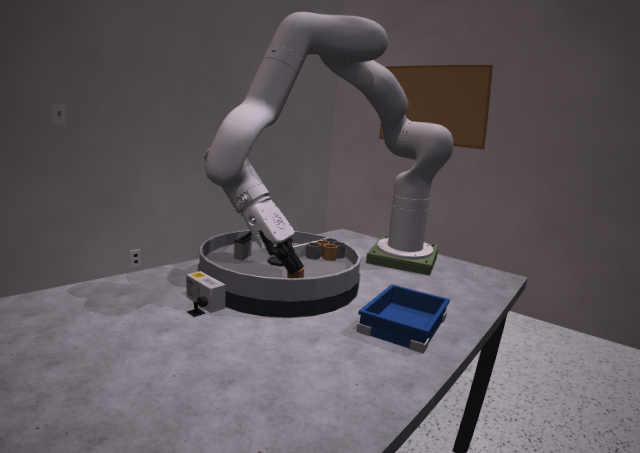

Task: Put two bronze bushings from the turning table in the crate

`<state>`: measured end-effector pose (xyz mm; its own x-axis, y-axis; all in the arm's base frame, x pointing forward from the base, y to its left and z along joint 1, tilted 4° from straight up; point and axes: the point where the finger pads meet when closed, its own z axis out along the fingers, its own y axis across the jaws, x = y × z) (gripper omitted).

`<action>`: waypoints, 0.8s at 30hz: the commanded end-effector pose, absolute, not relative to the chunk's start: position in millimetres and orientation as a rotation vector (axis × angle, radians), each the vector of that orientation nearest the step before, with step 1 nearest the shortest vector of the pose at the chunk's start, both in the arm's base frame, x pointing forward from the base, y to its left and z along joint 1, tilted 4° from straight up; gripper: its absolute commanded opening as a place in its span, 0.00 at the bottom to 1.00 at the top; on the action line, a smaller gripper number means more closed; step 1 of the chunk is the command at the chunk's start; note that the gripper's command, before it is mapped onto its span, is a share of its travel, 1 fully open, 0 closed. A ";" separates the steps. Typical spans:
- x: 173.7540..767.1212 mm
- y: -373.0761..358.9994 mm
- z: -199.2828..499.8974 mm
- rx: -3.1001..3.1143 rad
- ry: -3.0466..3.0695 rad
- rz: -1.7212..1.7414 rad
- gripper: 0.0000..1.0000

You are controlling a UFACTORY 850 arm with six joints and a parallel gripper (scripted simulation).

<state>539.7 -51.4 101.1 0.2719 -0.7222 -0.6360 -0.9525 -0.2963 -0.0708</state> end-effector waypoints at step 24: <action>582.8 -96.0 103.9 -2.106 1.508 0.697 0.00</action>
<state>573.1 -84.2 102.8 0.2717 -0.7215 -0.6369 -0.9523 -0.2970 -0.0698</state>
